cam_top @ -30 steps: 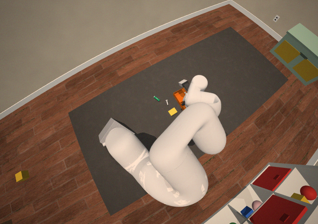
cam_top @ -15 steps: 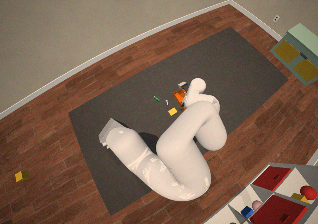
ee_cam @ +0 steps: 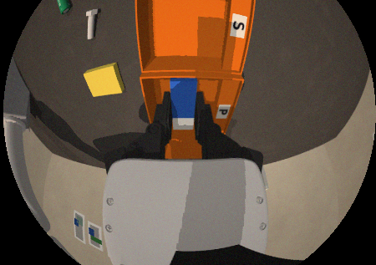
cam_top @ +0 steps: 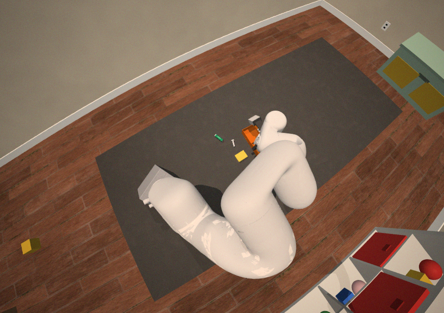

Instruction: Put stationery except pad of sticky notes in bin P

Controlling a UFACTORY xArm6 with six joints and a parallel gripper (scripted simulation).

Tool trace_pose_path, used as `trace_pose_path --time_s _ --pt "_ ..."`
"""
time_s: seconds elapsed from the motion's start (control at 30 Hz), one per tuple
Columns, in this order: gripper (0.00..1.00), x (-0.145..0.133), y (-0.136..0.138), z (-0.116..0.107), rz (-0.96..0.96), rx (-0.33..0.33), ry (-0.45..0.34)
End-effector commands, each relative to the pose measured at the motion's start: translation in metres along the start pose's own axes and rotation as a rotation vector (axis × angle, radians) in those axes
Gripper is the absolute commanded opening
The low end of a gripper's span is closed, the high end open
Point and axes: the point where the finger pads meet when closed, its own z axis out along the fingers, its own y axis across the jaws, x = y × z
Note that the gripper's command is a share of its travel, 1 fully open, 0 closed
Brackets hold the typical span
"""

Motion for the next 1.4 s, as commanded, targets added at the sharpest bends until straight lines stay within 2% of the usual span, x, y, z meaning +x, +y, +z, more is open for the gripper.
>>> trace_pose_path --time_s 0.0,0.07,0.1,0.67,1.37 --pt "0.0 0.0 0.001 -0.001 0.001 -0.003 0.001" --pt "0.0 0.0 0.001 -0.001 0.001 -0.003 0.001" --pt "0.29 0.0 0.001 -0.001 0.001 -0.003 0.001" --pt "0.29 0.0 0.001 -0.001 0.001 -0.003 0.001" --pt "0.29 0.0 0.001 -0.026 0.001 -0.003 0.001"
